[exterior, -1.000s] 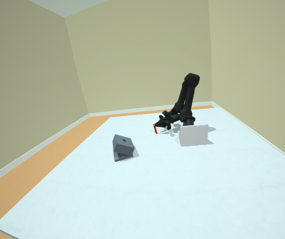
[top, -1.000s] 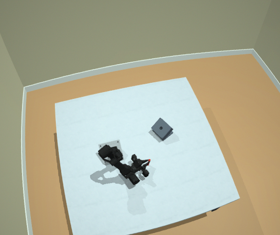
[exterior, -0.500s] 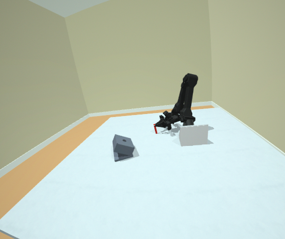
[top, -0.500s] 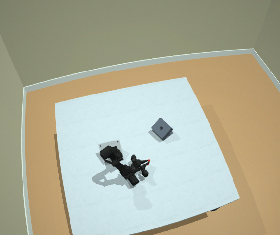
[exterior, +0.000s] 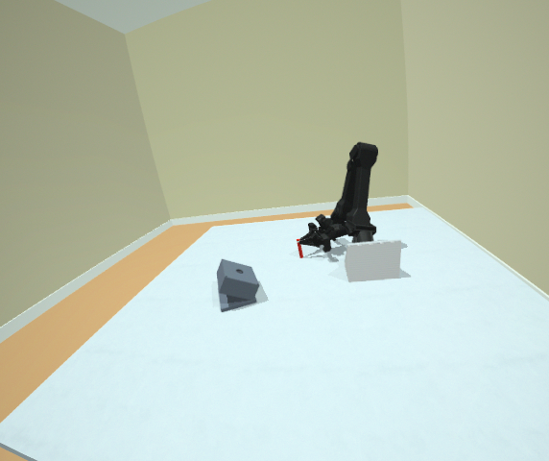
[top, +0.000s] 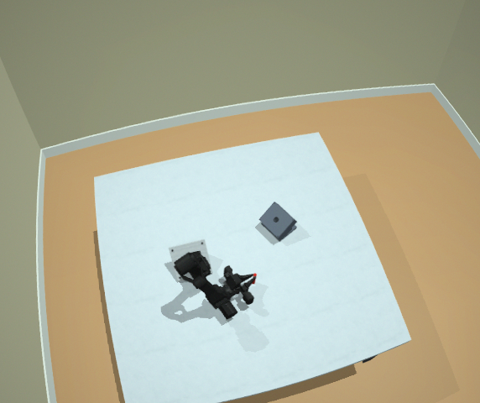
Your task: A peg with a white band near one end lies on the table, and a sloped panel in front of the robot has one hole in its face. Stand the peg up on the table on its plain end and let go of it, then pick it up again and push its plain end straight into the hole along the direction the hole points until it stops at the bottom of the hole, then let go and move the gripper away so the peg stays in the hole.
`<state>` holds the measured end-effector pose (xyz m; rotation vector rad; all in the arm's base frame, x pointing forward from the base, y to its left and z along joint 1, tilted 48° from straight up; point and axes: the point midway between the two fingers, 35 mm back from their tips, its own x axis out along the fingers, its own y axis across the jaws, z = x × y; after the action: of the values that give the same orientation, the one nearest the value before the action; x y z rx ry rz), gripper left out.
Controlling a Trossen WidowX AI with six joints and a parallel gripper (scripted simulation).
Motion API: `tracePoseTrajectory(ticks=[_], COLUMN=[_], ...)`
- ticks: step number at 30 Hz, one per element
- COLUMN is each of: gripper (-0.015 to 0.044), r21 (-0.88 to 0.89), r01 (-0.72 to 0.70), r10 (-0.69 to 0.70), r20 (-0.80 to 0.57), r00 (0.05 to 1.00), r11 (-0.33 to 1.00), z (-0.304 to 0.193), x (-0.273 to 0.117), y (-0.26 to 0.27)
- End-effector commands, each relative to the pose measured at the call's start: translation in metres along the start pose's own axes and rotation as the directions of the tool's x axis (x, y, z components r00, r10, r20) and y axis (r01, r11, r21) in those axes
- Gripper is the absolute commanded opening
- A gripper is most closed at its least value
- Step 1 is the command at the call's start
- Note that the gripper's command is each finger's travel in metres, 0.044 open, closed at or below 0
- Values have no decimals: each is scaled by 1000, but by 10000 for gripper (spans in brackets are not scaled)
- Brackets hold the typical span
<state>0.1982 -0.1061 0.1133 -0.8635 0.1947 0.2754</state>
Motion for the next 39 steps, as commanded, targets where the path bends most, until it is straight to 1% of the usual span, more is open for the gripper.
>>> tracePoseTrajectory(ticks=[1, 13, 16, 17, 39], gripper=[49, 49, 128, 130, 130], r21=[0, -4, -3, -3, -3], r01=[0, 1, 1, 1, 1], r10=[0, -1, -1, -1, -1], r20=[-1, 20, 26, 26, 26], r00=[1000, 1000, 1000, 1000, 1000], r11=[1000, 1000, 1000, 1000, 1000], z=[-2, -2, -1, -1, -1], x=[-1, -2, -2, -2, -2], y=[0, 0, 1, 1, 1])
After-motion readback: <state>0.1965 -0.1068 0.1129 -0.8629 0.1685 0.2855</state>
